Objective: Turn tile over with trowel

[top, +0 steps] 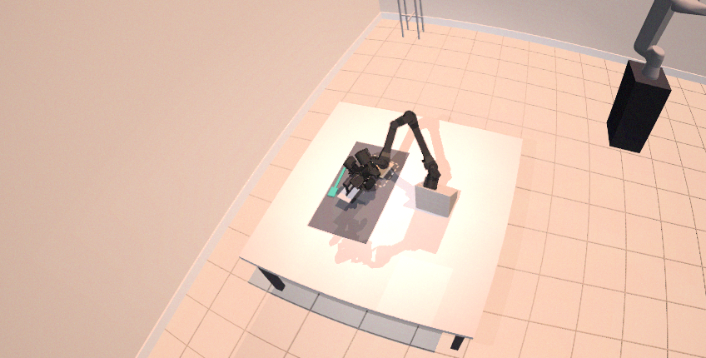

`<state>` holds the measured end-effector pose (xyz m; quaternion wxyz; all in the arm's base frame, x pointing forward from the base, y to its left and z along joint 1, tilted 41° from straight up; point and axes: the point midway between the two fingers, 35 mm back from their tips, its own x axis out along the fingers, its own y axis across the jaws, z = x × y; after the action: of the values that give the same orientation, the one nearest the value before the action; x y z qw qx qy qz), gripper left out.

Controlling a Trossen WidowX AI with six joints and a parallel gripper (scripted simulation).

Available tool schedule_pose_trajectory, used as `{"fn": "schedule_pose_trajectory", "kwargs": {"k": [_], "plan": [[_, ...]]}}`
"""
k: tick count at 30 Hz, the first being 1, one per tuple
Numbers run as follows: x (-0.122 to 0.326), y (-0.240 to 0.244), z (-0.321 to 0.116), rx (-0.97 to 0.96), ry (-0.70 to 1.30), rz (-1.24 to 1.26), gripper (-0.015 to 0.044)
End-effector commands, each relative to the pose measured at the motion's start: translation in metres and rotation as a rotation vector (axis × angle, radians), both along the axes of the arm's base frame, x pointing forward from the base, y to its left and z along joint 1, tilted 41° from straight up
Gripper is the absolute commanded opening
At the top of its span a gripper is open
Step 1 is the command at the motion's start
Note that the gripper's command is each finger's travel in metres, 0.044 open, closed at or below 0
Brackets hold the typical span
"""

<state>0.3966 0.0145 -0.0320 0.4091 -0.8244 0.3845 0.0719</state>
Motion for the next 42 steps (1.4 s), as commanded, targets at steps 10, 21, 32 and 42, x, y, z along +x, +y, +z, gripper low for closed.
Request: {"fn": "schedule_pose_trajectory", "kwargs": {"k": [10, 21, 32, 42], "plan": [[0.003, 0.002, 0.003, 0.007, -0.013, 0.000, 0.0000], [0.016, -0.035, 0.018, 0.037, 0.005, -0.039, 0.0000], [0.026, -0.077, 0.037, 0.066, 0.020, -0.059, 0.0000], [0.030, -0.117, 0.058, 0.083, 0.035, -0.057, 0.0000]]}}
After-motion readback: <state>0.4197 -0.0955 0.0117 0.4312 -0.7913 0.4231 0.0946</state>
